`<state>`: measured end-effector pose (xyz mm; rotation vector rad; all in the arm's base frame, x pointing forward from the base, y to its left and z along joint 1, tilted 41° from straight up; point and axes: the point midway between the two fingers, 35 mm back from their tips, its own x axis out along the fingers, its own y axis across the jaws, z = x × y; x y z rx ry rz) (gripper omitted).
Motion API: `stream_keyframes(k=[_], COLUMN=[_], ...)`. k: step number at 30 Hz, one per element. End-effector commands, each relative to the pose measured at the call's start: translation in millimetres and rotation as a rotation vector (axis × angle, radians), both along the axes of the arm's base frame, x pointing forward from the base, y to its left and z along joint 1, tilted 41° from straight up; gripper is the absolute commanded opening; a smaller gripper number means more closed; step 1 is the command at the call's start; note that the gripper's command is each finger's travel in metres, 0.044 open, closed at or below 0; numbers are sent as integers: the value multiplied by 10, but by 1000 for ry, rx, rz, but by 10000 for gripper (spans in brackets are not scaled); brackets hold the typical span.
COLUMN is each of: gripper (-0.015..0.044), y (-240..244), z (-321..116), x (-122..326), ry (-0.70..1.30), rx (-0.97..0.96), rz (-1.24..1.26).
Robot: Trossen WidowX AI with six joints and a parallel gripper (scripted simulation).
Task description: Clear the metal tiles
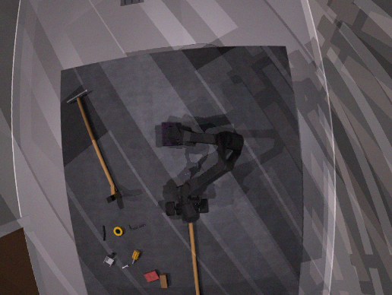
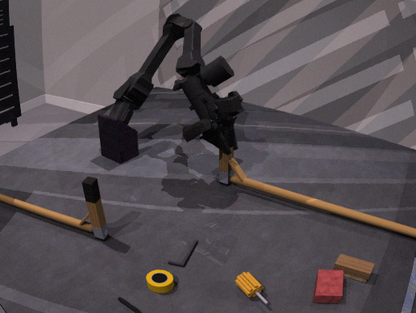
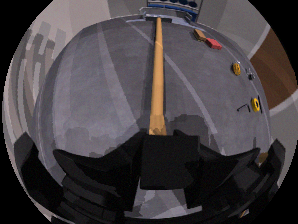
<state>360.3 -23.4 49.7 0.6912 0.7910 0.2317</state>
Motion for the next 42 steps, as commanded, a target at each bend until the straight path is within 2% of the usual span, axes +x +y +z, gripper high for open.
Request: stream_keyframes(k=[1, 42], gripper=[0, 0], y=[-35, -97], z=[24, 80], x=[99, 683], ry=[-12, -18], rx=[-3, -3], rz=[-4, -2])
